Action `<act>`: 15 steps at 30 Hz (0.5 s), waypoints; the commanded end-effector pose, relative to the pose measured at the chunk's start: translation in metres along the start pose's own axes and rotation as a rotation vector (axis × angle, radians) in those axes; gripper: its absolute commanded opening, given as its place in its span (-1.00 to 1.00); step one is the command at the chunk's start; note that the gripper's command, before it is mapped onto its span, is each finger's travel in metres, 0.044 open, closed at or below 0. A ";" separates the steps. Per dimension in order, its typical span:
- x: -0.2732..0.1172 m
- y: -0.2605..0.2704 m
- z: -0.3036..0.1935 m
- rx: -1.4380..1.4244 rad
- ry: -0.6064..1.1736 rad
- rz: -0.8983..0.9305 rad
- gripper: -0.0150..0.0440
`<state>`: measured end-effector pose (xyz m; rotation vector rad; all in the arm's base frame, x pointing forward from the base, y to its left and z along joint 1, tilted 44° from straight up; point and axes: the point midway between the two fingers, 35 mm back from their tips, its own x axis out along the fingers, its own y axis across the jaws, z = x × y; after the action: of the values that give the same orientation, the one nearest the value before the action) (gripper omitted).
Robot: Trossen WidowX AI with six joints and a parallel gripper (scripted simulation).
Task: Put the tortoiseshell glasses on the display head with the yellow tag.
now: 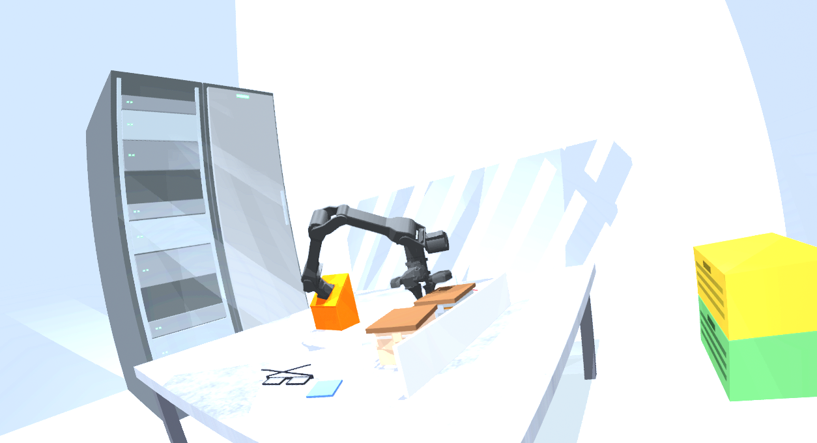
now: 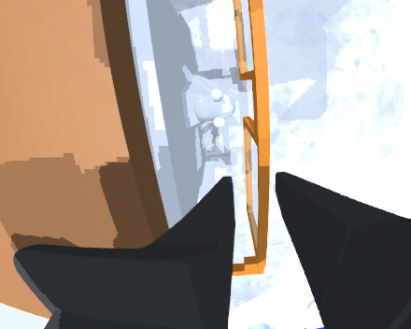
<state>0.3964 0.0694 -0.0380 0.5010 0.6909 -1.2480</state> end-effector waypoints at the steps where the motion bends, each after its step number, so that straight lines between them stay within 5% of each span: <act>1: 0.000 0.000 0.000 0.000 0.000 0.000 -0.13; 15: -0.034 -0.010 -0.002 -0.005 0.009 -0.007 -0.13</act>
<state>0.3886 0.0917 -0.0169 0.4963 0.7011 -1.2437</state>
